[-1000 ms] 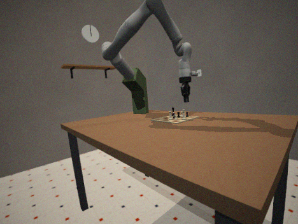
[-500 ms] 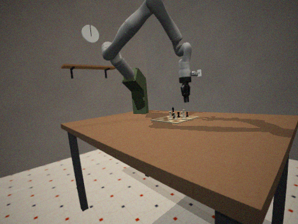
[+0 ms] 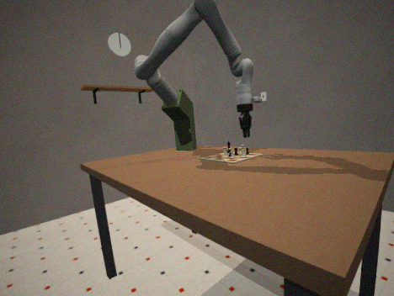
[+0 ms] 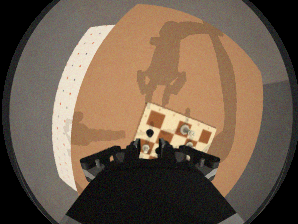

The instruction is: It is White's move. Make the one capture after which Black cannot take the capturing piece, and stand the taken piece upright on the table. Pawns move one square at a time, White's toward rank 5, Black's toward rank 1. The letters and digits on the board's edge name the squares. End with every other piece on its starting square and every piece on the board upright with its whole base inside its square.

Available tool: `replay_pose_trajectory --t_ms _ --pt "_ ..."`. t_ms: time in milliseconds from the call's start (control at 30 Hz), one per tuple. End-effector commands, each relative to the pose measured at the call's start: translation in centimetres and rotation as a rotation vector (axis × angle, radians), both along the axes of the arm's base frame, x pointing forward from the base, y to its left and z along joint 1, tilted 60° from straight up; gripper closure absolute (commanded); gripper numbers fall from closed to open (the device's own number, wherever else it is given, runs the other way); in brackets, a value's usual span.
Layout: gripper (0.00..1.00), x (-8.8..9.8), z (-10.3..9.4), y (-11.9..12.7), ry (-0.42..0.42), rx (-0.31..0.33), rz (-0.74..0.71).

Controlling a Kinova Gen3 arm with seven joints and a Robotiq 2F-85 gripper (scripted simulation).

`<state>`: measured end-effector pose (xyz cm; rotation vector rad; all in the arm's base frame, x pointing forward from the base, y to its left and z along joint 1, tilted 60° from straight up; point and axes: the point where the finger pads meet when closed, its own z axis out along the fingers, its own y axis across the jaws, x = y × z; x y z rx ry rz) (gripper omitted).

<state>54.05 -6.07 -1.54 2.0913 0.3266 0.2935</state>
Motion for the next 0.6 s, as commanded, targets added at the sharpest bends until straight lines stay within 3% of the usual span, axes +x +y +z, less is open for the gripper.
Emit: replay_pose_trajectory --t_ms 0,567 --pt "0.66 0.4 -0.4 -0.5 -0.006 0.003 0.001" --pt "0.66 1.2 -1.6 -2.3 -0.006 0.003 0.001"
